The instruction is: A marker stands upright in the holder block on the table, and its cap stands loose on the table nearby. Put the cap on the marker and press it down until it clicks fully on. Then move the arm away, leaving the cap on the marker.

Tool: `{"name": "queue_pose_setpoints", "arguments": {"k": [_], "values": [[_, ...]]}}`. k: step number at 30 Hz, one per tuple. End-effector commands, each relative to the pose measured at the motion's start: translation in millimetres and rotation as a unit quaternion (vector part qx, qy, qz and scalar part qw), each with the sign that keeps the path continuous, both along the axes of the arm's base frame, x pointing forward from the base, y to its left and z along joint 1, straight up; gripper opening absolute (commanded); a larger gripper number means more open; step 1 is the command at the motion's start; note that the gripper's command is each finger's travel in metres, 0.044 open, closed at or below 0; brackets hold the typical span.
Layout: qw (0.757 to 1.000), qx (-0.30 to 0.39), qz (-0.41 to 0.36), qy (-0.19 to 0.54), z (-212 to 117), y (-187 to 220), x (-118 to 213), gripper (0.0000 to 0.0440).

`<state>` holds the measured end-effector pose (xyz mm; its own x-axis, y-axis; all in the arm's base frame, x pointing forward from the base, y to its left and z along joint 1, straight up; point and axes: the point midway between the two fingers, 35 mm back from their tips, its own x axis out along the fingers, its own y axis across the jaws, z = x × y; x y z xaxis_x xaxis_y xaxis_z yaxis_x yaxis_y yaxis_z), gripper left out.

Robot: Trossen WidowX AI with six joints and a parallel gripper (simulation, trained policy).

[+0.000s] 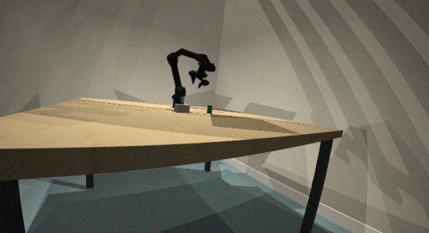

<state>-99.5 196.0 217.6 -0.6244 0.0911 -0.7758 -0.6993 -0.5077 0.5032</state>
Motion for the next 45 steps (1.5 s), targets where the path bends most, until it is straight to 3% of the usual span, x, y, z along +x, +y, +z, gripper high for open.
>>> {"name": "queue_pose_setpoints", "arguments": {"k": [1, 45], "values": [[1.000, -0.001, -0.005, -0.011, -2, 8, 8, 0.0316], [0.988, -0.034, -0.097, -0.114, -36, 62, 127, 0.0318]]}}
